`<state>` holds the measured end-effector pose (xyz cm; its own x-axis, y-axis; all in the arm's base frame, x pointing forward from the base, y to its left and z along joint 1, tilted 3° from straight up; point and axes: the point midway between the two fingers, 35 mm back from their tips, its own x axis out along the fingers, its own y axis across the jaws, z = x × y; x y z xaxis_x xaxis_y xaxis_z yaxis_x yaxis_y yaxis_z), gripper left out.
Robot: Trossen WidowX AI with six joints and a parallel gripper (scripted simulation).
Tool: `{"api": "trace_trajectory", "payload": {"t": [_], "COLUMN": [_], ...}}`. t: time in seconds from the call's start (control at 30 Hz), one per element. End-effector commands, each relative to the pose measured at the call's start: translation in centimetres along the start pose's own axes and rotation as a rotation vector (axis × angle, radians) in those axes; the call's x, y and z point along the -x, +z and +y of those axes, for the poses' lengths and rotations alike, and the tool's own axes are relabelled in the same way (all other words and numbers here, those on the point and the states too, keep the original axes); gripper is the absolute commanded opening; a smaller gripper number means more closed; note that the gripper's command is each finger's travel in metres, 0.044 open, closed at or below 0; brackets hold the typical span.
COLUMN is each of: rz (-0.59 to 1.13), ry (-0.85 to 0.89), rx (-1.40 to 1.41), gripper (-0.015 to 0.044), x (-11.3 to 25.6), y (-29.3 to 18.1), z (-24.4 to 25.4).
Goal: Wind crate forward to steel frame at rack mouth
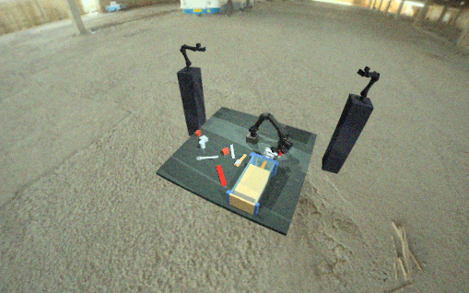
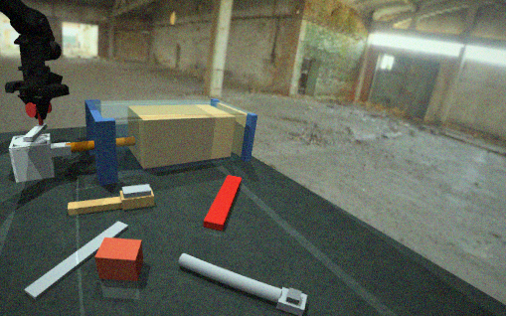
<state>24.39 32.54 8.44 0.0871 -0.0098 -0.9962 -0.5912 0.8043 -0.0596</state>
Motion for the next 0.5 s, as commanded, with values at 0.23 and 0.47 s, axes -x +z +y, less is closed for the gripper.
{"api": "trace_trajectory", "payload": {"t": [0.23,0.47], "rz": [0.028,0.029], "ry": [0.026,0.027], "rx": [0.02,0.02], "gripper": [0.0,0.0], "x": [-0.1,-0.1], "y": [-2.0,-2.8], "z": [2.2,2.7]}}
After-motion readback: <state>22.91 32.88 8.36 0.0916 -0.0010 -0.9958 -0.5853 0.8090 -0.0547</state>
